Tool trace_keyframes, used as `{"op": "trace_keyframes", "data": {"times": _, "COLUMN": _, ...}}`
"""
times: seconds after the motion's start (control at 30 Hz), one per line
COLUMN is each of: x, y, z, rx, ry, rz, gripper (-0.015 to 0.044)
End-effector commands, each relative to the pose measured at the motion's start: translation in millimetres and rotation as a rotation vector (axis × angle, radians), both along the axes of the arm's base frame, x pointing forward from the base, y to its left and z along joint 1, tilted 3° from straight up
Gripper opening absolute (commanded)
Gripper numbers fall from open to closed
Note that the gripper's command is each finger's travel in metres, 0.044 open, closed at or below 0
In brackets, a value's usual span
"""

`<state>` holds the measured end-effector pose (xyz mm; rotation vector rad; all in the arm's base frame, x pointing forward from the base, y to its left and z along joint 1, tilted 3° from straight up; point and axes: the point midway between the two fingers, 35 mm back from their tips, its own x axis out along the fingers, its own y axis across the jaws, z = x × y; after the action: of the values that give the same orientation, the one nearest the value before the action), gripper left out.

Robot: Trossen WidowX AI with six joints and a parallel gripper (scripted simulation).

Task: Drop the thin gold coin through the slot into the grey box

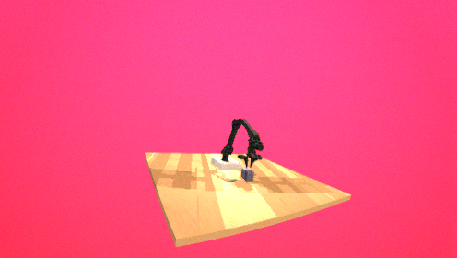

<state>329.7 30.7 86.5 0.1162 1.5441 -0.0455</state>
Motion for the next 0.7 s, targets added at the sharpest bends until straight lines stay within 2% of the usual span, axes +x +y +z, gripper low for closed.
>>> {"op": "trace_keyframes", "data": {"times": 0.0, "x": 0, "y": 0, "z": 0, "rx": 0.0, "ry": -0.001, "rz": 0.0, "gripper": 0.0161}}
{"op": "trace_keyframes", "data": {"times": 0.17, "x": 0, "y": 0, "z": 0, "rx": 0.0, "ry": -0.001, "rz": 0.0, "gripper": 0.0161}}
{"op": "trace_keyframes", "data": {"times": 0.5, "x": -1, "y": -1, "z": 28, "rx": 0.0, "ry": 0.002, "rz": 0.0, "gripper": 0.0423}}
{"op": "trace_keyframes", "data": {"times": 0.6, "x": -5, "y": -3, "z": 58, "rx": -0.001, "ry": 0.011, "rz": -0.001, "gripper": 0.044}}
{"op": "trace_keyframes", "data": {"times": 0.67, "x": -5, "y": -3, "z": 60, "rx": -0.001, "ry": 0.011, "rz": -0.001, "gripper": 0.044}}
